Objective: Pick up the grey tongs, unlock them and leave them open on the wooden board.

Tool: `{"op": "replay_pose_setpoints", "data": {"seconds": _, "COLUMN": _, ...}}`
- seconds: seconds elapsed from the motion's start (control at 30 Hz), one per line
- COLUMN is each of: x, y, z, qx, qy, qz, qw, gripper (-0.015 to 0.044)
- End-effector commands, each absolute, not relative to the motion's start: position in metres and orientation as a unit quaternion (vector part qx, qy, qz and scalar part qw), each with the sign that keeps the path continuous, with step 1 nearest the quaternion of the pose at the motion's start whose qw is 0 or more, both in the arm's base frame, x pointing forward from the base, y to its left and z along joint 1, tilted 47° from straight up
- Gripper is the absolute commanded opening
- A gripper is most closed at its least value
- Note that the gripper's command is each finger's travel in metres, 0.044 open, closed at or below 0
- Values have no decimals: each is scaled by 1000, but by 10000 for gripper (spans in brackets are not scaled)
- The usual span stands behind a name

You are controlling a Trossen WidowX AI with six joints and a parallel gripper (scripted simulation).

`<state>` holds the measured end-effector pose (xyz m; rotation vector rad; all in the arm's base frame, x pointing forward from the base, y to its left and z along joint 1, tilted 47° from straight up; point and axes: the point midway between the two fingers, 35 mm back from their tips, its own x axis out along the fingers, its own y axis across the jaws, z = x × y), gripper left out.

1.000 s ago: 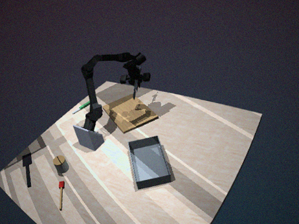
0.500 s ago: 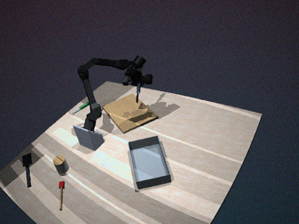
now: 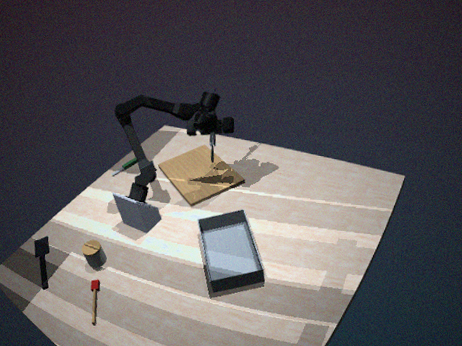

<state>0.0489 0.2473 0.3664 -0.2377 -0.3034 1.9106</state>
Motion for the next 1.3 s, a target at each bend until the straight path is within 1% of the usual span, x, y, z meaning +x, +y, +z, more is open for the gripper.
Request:
{"op": "replay_pose_setpoints", "data": {"seconds": 0.0, "x": 45, "y": 237, "z": 361, "qx": -92, "qy": -153, "qz": 820, "qw": 544, "gripper": -150}}
{"op": "replay_pose_setpoints", "data": {"seconds": 0.3, "x": 39, "y": 219, "z": 341, "qx": -91, "qy": -184, "qz": 836, "qw": 508, "gripper": -150}}
{"op": "replay_pose_setpoints", "data": {"seconds": 1.27, "x": 39, "y": 218, "z": 340, "qx": -92, "qy": -184, "qz": 837, "qw": 507, "gripper": -150}}
